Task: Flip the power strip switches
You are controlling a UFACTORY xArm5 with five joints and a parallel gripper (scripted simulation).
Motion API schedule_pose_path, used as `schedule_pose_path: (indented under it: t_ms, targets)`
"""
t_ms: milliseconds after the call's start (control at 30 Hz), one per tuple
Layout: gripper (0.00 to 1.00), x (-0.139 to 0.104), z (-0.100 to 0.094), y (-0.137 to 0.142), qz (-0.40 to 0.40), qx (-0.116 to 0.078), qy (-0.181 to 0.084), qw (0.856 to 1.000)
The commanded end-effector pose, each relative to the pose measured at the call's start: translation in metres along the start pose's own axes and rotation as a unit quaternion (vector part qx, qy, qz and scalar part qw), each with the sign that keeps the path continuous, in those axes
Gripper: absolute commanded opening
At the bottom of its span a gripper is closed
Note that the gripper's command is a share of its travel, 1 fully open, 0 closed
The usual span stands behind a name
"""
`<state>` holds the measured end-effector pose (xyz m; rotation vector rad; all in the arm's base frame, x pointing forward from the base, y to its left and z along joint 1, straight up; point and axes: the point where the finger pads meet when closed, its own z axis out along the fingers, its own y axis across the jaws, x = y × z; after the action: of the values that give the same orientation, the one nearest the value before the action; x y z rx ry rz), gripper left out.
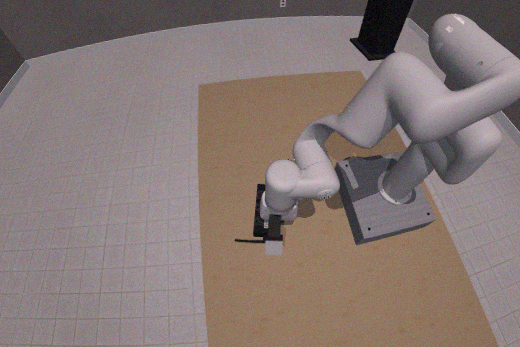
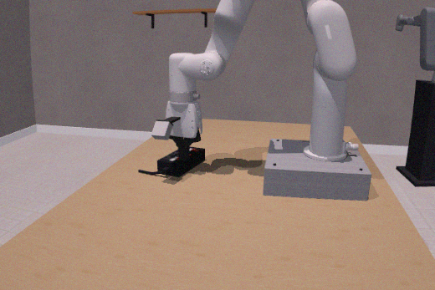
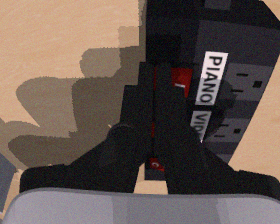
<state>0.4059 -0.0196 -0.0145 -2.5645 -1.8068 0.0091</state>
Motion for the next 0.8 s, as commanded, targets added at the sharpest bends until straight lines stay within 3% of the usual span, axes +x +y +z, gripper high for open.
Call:
schedule_pose_path:
  t_ms: [0, 567, 767]
  targets:
    - [0.0, 0.0, 0.0, 0.001, 0.0, -0.001, 0.0, 1.0]
    - [0.0, 0.0, -0.001, 0.001, 0.0, -0.001, 0.0, 1.0]
    - [0.0, 0.0, -0.01, 0.001, 0.0, -0.001, 0.0, 1.0]
